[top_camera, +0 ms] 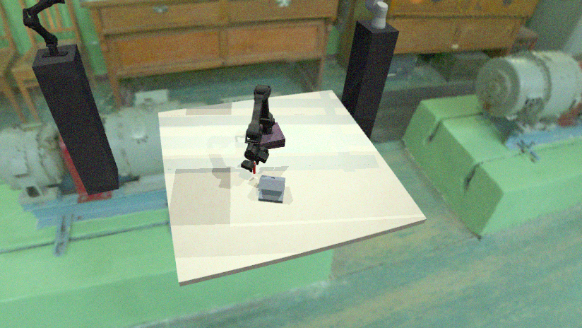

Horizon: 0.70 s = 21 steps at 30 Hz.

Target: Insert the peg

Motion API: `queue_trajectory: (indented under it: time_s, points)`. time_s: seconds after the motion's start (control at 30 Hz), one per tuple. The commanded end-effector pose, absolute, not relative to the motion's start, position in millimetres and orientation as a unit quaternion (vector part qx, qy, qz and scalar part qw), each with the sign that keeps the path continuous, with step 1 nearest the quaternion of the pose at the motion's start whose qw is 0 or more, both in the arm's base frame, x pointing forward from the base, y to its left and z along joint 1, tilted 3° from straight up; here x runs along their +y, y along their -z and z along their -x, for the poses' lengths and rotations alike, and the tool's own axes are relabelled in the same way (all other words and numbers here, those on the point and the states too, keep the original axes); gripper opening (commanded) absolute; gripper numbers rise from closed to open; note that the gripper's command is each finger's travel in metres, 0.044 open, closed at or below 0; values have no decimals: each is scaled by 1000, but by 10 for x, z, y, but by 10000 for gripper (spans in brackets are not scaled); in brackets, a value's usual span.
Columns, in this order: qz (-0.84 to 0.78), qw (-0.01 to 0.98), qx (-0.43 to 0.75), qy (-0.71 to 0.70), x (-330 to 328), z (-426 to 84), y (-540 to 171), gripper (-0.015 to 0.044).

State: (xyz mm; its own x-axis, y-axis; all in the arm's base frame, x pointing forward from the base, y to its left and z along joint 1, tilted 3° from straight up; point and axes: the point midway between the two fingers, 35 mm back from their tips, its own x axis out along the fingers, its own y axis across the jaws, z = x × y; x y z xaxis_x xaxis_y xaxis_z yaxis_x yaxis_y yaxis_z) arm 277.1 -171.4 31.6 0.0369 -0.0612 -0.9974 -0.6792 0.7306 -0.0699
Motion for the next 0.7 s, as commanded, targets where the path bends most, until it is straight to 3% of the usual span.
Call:
queue_trajectory:
  time_s: [0.0, 0.23, 0.47, 0.67]
  points:
    - [283, 662, 653, -233, -1714, -2773, -320, 230]
    - [283, 662, 653, -233, -1714, -2773, -320, 46]
    - [283, 662, 653, -233, -1714, -2773, -320, 0]
    - [283, 662, 654, -233, -1714, -2781, -426, 0]
